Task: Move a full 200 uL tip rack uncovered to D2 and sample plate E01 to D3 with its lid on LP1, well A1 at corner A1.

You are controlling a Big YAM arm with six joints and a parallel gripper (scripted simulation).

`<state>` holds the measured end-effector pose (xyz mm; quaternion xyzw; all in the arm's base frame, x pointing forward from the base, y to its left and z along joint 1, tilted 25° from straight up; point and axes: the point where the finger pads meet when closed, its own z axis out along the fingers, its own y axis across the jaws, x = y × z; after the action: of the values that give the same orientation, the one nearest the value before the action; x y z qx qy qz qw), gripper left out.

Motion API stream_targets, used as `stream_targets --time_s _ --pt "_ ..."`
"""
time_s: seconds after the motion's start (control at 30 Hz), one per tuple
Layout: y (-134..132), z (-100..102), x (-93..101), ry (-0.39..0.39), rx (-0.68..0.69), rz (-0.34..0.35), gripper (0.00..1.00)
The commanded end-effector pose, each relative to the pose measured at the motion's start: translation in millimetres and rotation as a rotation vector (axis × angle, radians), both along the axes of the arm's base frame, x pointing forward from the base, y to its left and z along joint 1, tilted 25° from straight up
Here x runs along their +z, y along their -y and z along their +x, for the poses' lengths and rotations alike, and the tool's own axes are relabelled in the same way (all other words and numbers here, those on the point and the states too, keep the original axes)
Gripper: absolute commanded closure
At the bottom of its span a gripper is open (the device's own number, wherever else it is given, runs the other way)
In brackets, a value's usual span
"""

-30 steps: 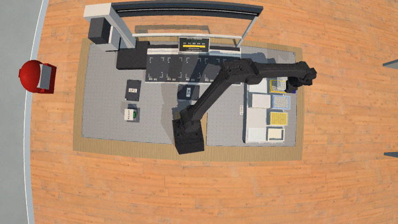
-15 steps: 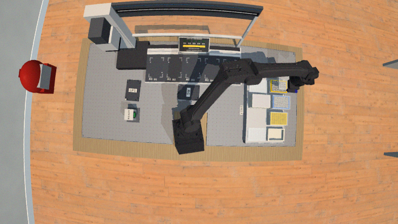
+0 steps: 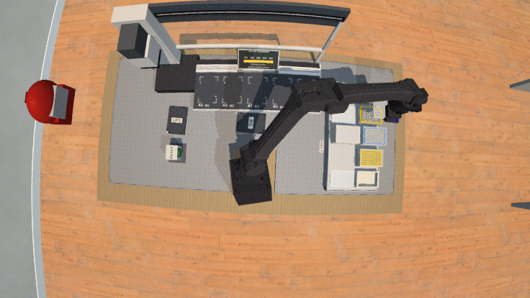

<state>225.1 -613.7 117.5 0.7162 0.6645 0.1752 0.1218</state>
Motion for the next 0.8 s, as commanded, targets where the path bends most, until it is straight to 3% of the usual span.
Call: stream_targets --time_s 0.0,0.37,0.77 --pt "22 -16 58.4 0.025 -0.016 -0.102 1.00" --pt "21 -22 71.7 0.025 -0.016 -0.103 1.00" --pt "21 -16 64.3 0.024 -0.010 -0.097 1.00"
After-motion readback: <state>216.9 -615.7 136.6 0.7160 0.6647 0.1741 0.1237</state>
